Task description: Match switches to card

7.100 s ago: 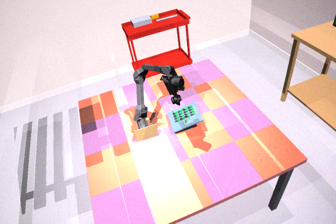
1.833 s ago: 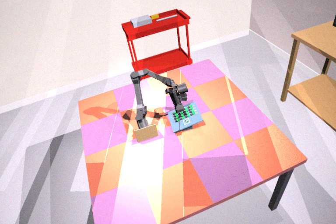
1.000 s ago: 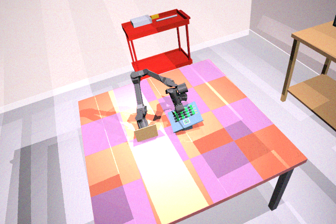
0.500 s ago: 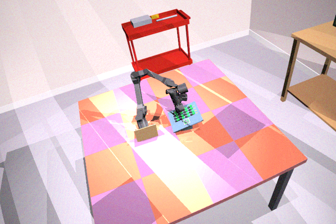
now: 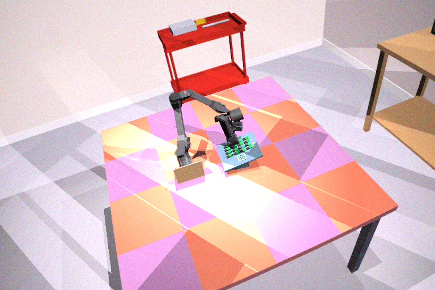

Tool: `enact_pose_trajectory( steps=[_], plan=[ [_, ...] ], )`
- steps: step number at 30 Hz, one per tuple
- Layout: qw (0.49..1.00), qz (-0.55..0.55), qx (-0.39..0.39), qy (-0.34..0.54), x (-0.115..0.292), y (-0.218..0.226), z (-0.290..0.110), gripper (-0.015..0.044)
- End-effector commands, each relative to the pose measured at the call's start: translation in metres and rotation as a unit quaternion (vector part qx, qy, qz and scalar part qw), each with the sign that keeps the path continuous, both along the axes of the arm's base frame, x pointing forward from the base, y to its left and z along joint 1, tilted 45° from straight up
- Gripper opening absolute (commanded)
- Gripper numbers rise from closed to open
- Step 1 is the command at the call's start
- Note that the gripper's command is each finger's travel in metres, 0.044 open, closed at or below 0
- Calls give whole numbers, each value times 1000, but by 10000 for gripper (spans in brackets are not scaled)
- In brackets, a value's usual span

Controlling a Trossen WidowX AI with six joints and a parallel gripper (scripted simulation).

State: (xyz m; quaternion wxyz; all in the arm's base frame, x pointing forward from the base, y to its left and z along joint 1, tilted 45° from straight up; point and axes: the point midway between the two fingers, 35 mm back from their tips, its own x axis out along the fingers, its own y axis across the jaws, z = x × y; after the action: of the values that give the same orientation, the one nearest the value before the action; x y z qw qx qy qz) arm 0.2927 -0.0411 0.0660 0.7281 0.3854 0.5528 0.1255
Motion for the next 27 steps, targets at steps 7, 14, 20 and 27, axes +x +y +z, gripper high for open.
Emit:
enact_pose_trajectory(
  steps=[7,14,20,27],
  plan=[
    [1000,-11,-2,-7,-25,-38,45,0],
    [1000,-11,-2,-7,-32,-56,27,0],
    [1000,-2,1,0,-19,-37,4,0],
    [1000,-1,1,1,-16,-32,-1,0]
  ],
)
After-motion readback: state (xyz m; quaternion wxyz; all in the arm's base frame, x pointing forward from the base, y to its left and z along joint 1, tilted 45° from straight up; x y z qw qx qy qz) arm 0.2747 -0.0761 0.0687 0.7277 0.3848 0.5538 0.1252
